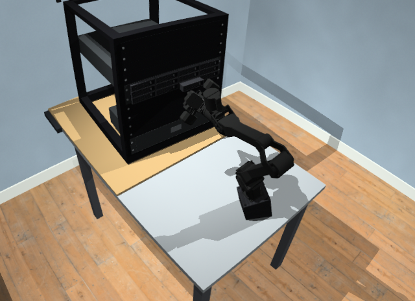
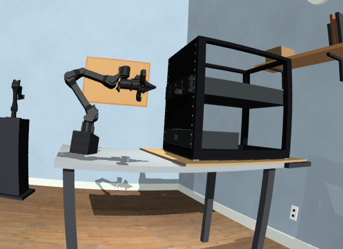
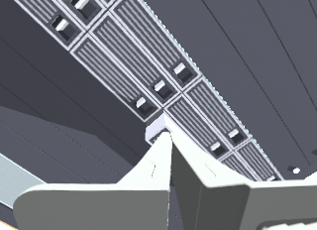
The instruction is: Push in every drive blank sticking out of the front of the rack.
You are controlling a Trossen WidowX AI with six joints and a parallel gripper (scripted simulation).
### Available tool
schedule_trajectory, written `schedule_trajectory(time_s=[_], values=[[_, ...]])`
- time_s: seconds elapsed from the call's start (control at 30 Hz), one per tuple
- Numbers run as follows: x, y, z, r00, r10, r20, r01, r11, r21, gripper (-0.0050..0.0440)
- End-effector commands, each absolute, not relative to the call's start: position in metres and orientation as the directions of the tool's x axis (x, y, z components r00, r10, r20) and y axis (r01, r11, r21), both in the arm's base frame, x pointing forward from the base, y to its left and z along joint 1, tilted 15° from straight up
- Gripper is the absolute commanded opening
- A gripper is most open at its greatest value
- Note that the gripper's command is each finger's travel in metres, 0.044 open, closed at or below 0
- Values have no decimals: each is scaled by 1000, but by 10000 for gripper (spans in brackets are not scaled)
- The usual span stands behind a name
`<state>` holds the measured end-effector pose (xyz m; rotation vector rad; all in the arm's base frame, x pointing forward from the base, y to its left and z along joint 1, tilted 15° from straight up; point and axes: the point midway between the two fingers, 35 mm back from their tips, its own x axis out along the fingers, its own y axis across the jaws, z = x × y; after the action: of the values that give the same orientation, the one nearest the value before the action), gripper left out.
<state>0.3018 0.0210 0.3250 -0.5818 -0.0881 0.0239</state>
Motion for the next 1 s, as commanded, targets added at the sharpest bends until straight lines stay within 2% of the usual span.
schedule_trajectory(time_s=[0.0, 0.17, 0.23, 0.63, 0.97], values=[[295, 26, 326, 995, 55, 87, 17, 749, -662, -50], [290, 32, 326, 993, 68, 96, 33, 619, -784, -50], [290, 32, 326, 993, 68, 96, 33, 619, -784, -50], [280, 42, 327, 989, 93, 112, 75, 339, -938, -50], [278, 44, 327, 988, 99, 117, 88, 254, -963, -50]])
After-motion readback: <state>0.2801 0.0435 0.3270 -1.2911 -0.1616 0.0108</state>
